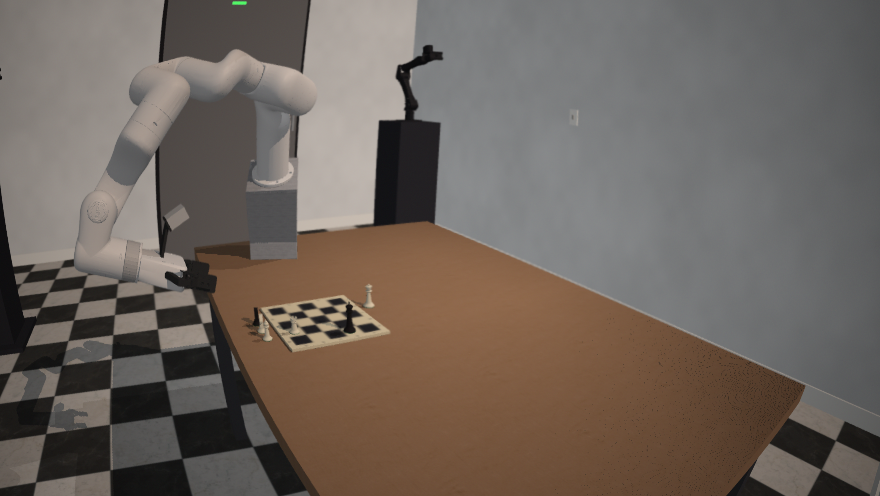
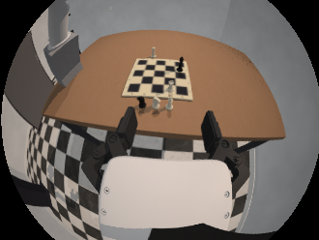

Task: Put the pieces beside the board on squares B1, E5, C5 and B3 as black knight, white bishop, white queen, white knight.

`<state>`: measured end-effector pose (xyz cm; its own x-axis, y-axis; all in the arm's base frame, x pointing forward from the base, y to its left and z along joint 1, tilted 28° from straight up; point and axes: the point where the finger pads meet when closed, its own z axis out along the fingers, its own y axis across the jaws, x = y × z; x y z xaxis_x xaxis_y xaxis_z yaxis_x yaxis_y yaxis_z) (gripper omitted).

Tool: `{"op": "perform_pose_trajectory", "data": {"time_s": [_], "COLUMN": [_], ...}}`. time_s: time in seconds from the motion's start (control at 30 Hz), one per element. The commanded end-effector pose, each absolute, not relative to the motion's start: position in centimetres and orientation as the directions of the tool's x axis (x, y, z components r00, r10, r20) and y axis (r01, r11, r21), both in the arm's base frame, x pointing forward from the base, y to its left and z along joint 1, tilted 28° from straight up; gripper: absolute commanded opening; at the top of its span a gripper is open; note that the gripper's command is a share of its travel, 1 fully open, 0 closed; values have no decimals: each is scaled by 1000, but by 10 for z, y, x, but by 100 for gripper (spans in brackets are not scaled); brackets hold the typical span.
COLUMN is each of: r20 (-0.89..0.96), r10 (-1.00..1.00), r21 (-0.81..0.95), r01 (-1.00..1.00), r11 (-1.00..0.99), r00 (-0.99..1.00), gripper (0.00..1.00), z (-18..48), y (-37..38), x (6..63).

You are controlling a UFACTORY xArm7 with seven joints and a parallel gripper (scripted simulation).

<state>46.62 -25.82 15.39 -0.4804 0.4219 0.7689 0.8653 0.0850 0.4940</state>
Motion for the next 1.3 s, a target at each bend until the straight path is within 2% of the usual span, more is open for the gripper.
{"op": "perform_pose_trajectory", "data": {"time_s": [0.0, 0.43, 0.57, 0.77, 1.17, 1.23, 1.27], "r20": [735, 506, 506, 332, 332, 202, 202], "r10": [476, 661, 661, 712, 712, 716, 716], "r21": [505, 521, 521, 497, 497, 463, 463], "r01": [858, 807, 807, 756, 756, 709, 709], "r11": [90, 279, 279, 425, 425, 532, 532], "r00": [-482, -555, -555, -619, -619, -669, -669], "gripper": [100, 100, 100, 100, 100, 100, 100], "z": [150, 120, 120, 107, 107, 101, 101], "y": [-255, -220, -220, -202, -202, -192, -192], "x": [473, 486, 486, 481, 481, 473, 473]}}
